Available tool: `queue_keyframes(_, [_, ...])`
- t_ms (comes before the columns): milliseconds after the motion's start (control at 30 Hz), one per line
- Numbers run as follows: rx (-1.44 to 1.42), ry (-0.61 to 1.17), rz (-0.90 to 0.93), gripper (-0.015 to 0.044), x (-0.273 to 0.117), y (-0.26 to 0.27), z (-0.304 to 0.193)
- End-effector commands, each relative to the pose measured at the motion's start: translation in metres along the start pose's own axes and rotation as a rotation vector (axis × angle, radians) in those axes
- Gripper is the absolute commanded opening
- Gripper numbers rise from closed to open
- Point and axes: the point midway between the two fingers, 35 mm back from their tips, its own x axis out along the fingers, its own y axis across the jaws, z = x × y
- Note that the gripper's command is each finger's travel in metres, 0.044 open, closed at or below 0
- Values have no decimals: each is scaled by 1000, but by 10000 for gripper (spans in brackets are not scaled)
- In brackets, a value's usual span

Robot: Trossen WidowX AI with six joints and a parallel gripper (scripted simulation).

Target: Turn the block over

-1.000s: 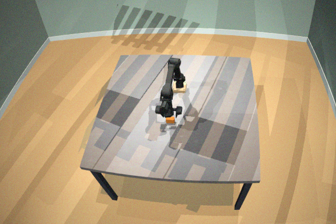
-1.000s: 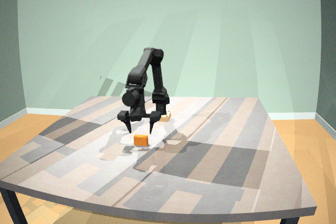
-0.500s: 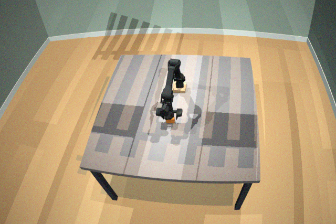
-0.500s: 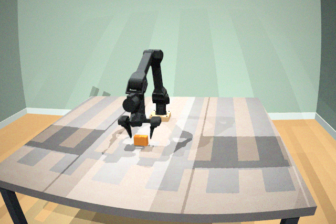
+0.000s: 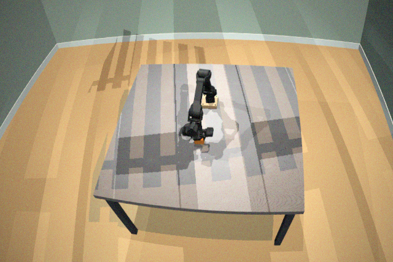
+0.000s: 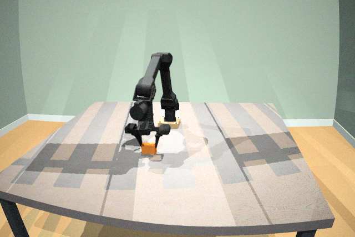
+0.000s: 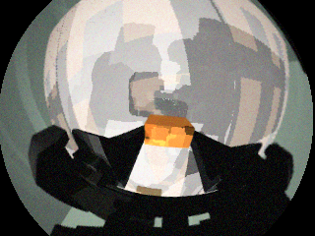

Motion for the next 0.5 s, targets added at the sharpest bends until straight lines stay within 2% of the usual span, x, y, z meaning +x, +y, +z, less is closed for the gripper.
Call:
queue_keyframes(0, [4, 5, -3, 222, 2, 0, -1])
queue_keyframes(400, [4, 5, -3, 142, 2, 0, -1])
queue_keyframes(467, [4, 5, -3, 90, -2, 0, -1])
